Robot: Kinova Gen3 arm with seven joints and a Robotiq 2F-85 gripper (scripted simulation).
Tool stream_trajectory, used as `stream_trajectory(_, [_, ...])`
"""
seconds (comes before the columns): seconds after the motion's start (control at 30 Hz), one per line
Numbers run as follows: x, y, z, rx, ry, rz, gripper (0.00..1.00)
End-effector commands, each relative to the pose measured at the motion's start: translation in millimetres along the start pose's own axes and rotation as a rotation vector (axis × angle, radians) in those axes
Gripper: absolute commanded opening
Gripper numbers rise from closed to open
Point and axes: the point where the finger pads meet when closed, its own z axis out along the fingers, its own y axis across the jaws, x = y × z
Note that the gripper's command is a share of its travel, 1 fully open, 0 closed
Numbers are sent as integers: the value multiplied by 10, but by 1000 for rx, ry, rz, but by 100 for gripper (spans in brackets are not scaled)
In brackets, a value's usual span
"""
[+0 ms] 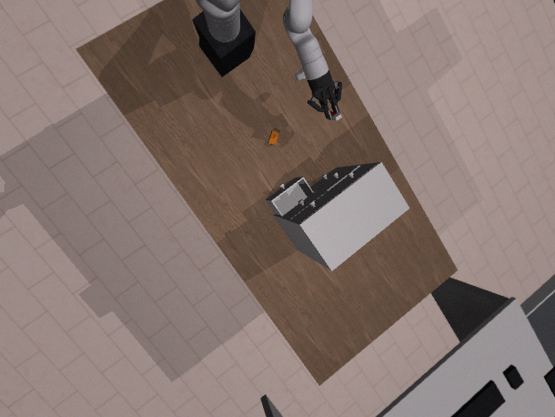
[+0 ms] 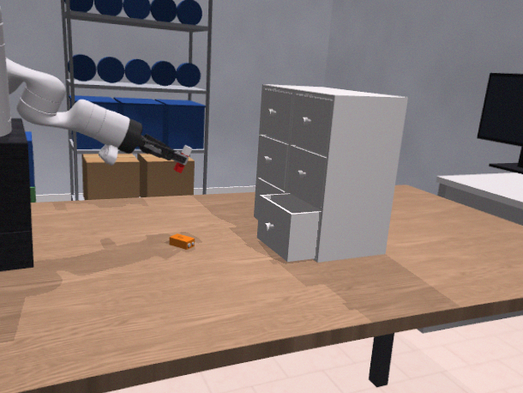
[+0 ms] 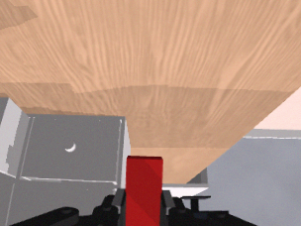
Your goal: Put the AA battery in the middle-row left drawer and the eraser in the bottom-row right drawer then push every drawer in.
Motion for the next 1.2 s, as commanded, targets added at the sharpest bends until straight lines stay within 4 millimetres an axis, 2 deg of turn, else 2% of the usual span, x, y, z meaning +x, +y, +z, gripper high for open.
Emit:
stream_trajectory(0.0, [3,20,-5,-7,-14,-10,19])
stream_trajectory(1.17, [7,20,-8,-8,-59,-10,19])
